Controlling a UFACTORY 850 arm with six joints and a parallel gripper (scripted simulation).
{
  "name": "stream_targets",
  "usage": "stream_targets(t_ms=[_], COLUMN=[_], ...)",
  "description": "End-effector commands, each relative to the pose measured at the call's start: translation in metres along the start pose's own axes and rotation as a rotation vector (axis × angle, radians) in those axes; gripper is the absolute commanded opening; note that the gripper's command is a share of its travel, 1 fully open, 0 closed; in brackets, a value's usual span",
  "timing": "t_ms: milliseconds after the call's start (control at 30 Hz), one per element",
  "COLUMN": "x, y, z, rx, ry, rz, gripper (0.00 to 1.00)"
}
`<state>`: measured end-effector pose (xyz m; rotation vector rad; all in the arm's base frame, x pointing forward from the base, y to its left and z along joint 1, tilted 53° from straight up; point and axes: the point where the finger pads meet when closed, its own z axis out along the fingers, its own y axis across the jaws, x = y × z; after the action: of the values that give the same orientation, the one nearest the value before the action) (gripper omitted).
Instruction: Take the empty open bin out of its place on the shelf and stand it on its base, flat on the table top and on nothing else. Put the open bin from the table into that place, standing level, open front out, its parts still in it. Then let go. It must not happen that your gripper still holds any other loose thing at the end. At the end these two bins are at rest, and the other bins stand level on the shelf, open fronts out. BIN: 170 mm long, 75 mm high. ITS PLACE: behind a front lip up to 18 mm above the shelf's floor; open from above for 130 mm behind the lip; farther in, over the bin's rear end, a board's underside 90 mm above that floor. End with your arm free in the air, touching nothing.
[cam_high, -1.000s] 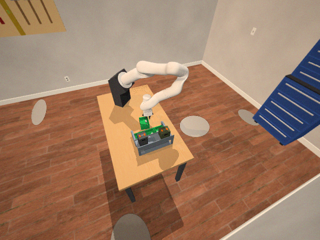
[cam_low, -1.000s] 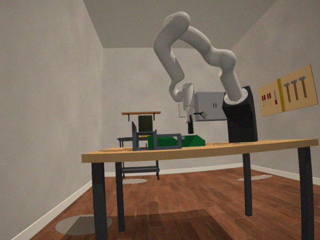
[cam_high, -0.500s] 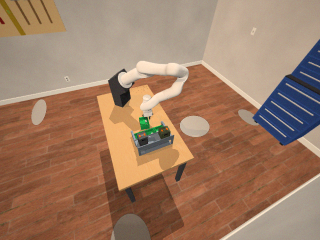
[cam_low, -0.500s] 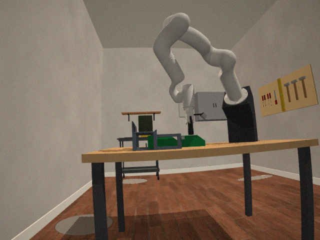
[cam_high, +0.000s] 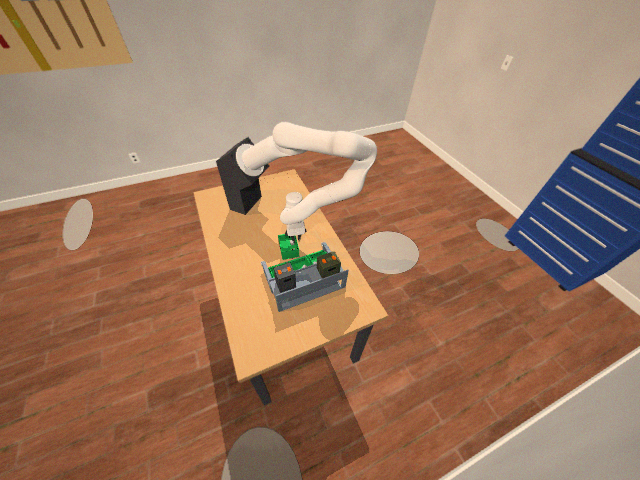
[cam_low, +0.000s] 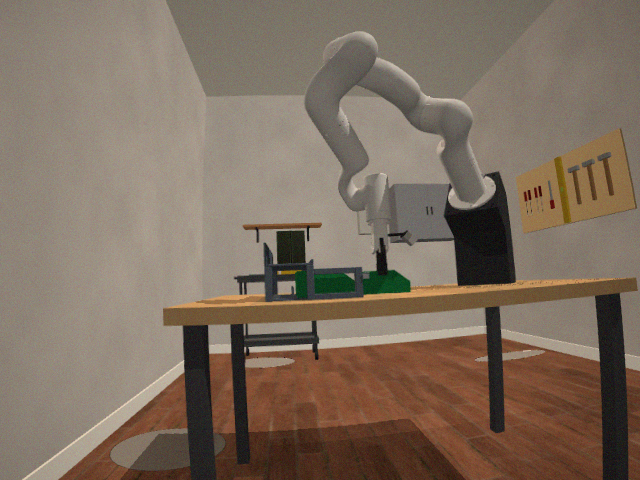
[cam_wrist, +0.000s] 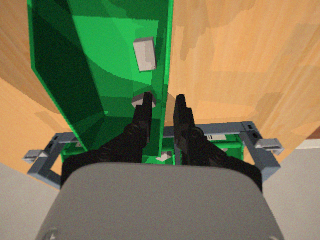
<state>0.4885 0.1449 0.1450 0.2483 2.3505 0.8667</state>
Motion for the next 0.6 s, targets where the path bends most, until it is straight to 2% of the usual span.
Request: stream_targets(t_ms=[0, 567], x=[0.0, 0.0], y=[0.0, 0.0], z=[0.004, 0.017], rx=[0.0, 0.0], ry=[0.0, 0.0], rz=[0.0, 0.0], gripper=[0.26, 0.26])
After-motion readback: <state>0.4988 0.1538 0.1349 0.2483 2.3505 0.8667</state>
